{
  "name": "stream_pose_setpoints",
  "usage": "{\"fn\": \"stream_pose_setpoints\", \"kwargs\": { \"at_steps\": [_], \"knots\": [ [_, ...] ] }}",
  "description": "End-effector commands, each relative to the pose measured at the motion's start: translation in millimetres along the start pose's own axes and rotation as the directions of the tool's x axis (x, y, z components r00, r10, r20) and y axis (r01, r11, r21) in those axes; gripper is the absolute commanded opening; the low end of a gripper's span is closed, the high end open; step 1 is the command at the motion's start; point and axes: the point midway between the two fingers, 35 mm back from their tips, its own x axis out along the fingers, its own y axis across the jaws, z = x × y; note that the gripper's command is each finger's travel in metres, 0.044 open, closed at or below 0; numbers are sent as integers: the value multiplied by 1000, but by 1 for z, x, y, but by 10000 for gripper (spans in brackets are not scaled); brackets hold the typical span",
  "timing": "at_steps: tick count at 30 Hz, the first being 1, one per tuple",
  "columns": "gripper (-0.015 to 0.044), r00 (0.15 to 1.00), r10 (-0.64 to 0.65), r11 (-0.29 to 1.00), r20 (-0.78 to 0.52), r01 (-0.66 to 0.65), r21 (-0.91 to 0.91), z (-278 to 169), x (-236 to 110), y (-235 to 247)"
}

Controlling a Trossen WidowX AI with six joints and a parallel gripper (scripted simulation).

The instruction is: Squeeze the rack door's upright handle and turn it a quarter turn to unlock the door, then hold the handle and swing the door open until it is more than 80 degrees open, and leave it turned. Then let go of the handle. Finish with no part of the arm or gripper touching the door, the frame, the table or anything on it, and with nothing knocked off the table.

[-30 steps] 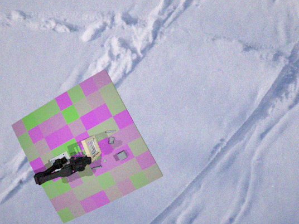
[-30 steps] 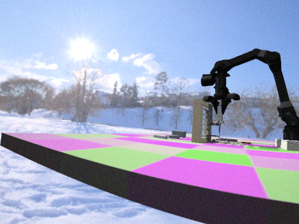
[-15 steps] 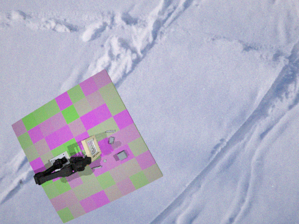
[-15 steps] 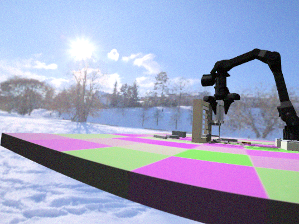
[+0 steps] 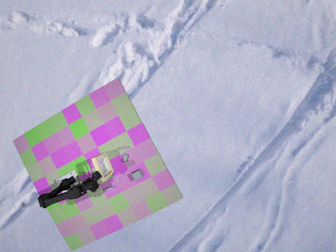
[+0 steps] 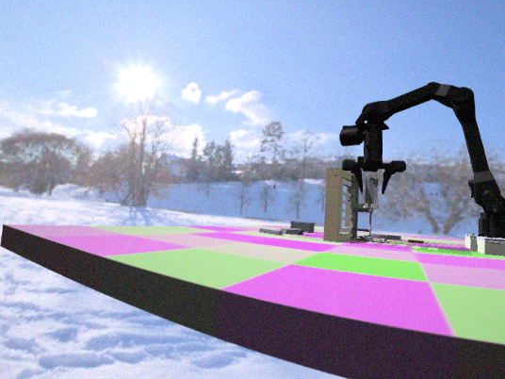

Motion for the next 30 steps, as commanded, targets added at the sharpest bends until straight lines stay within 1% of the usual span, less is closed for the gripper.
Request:
{"fn": "stream_pose_setpoints", "kwargs": {
  "at_steps": [1,7,13,18,22,26,30],
  "knots": [
    [292,1000,6,981,-4,-6,-192,-1,1,2],
    [292,1000,6,882,-4,-7,-471,-1,1,2],
    [292,1000,6,706,-4,-7,-709,-1,1,2],
    [292,1000,6,510,-4,-6,-860,-1,1,2],
    [292,1000,6,331,-4,-5,-944,-1,1,2],
    [292,1000,6,139,-4,-4,-990,-1,1,2],
    [292,1000,6,-59,-4,-3,-998,-1,1,2]
  ]
}}
